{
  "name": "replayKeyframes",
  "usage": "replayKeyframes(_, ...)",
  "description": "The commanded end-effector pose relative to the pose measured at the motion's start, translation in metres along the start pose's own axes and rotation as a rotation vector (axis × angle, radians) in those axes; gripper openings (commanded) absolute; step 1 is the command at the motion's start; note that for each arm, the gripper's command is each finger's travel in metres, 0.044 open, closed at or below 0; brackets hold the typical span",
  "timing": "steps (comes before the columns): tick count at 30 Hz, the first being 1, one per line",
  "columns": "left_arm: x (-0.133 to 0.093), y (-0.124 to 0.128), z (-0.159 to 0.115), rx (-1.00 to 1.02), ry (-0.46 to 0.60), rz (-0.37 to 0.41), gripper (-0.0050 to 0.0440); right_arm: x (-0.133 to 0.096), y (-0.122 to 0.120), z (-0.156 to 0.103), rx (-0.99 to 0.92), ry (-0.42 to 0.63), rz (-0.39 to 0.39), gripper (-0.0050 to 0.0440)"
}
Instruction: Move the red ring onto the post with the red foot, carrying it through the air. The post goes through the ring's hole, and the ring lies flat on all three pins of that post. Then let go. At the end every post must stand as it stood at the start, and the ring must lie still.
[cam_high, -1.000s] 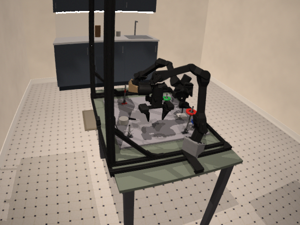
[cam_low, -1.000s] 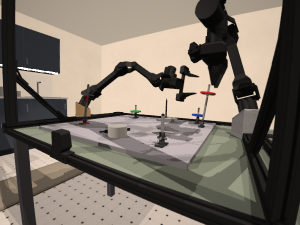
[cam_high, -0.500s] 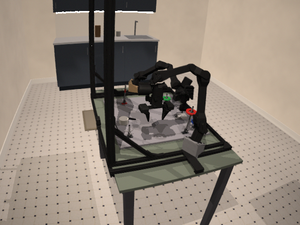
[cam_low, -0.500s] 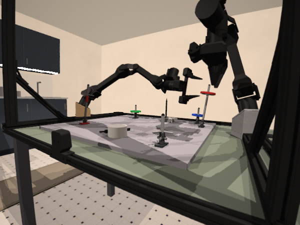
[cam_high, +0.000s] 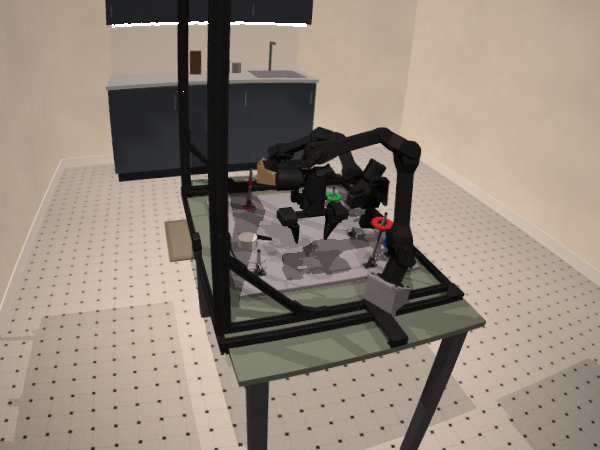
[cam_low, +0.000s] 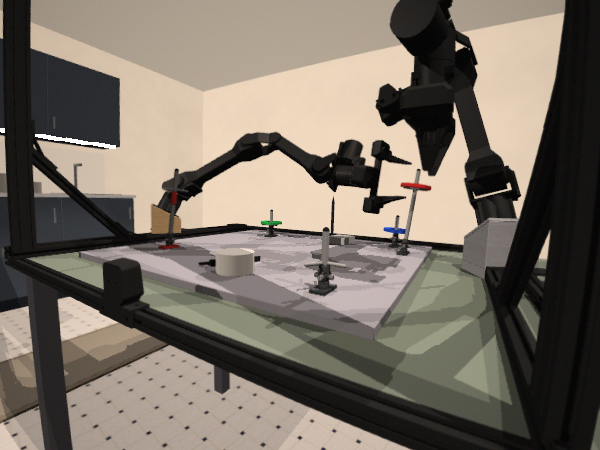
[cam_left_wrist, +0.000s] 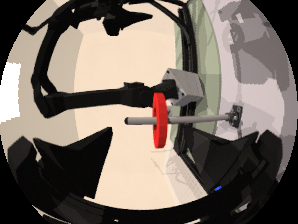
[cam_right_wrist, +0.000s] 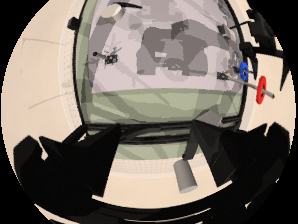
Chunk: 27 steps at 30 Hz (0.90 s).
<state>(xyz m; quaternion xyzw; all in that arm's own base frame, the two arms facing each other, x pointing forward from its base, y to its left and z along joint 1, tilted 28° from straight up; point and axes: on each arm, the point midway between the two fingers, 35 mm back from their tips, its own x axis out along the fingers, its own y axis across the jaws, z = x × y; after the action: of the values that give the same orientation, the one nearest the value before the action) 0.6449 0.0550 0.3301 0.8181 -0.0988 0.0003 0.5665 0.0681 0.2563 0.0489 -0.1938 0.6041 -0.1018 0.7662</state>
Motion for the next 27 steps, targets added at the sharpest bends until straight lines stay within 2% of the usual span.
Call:
replayKeyframes(1,0.0065,-0.0115,0.002,0.001,-0.001,-0.012,0.04,-0.0002,0.0006,0.0008,0.007,-0.006,0.001,0.04)
replayKeyframes(17,0.0083,-0.013,0.0021,0.001,-0.001,-0.012,0.04,-0.0002,0.0006,0.0008,0.007,-0.006,0.001,0.04)
replayKeyframes(27,0.0083,-0.013,0.0021,0.001,-0.001,-0.012,0.016,-0.0002,0.0006,0.0008,0.007,-0.006,0.001,0.04)
